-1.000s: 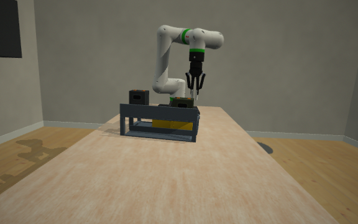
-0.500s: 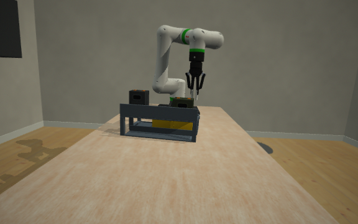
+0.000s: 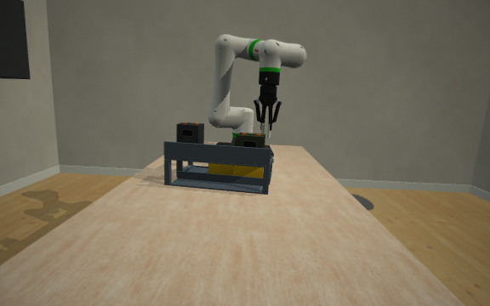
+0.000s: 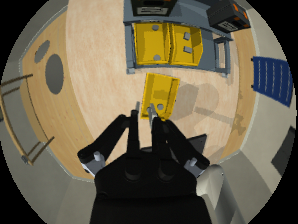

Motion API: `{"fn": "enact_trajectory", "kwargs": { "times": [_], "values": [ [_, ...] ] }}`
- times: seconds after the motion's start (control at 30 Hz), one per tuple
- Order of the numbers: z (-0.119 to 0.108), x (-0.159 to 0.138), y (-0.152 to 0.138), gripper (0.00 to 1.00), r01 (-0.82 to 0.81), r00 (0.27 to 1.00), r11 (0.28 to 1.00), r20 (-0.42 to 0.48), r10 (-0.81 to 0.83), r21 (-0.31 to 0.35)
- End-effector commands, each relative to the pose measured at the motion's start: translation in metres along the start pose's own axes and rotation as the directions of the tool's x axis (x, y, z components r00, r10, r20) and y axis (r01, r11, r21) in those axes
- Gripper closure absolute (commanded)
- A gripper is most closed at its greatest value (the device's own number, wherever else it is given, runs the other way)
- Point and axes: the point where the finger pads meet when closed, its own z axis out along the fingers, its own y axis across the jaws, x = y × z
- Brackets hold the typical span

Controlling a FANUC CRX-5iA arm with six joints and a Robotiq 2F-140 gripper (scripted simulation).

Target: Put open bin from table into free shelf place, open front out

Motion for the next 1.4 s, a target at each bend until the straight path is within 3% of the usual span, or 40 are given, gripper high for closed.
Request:
{"fn": "enact_trajectory", "kwargs": {
  "times": [0.0,1.37],
  "values": [
    [0.002,0.0,0.0,0.85,0.0,1.0,1.0,0.0,0.0,0.0],
    [0.06,0.002,0.0,0.85,0.0,1.0,1.0,0.0,0.0,0.0]
  ]
}}
